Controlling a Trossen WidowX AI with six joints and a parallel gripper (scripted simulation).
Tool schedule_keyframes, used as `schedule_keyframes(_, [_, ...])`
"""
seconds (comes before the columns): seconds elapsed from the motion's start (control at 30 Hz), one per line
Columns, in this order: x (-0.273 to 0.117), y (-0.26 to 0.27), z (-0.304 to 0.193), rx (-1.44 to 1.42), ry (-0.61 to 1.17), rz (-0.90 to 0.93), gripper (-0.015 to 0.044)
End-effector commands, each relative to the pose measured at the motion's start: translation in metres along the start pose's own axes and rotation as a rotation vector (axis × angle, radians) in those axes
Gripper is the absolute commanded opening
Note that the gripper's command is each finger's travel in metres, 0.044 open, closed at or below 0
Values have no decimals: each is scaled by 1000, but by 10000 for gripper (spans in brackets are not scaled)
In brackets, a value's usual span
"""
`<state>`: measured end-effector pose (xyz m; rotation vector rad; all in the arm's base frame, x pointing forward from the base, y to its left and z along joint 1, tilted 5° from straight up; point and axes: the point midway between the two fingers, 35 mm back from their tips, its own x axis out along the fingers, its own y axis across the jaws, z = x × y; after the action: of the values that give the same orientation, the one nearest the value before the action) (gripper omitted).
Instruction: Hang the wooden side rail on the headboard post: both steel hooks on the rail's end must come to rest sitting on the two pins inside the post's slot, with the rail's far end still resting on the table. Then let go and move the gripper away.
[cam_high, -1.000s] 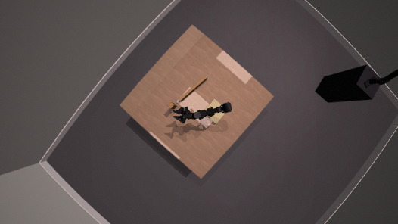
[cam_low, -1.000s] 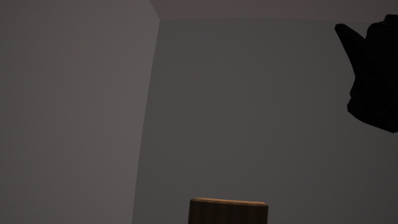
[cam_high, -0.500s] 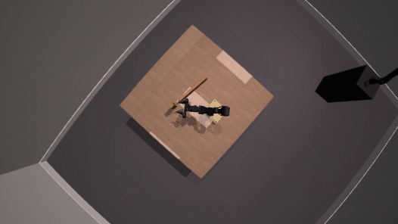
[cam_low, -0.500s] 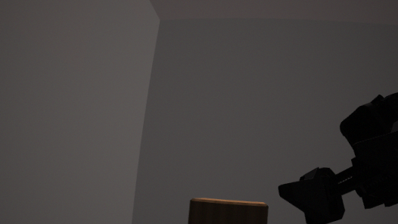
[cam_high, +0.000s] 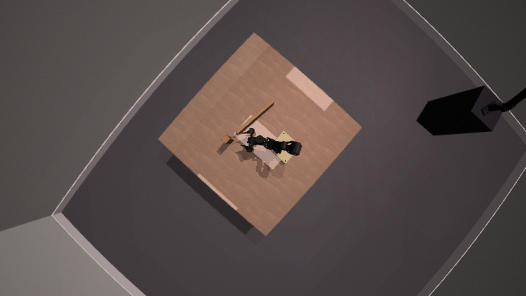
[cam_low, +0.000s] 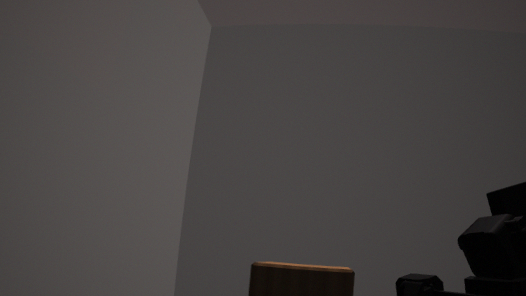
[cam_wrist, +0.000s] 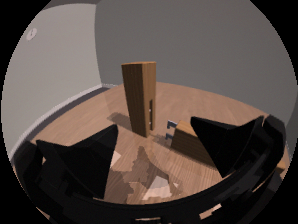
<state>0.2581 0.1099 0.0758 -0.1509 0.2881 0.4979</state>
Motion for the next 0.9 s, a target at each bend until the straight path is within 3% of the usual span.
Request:
schedule_keyframes(0.0, [-1, 1, -6, -13, 17, 7, 440])
schedule_keyframes(0.53, [0, 0, -6, -17, 21, 9, 440])
schedule_keyframes(0.87, [35, -27, 4, -199, 225, 165, 440])
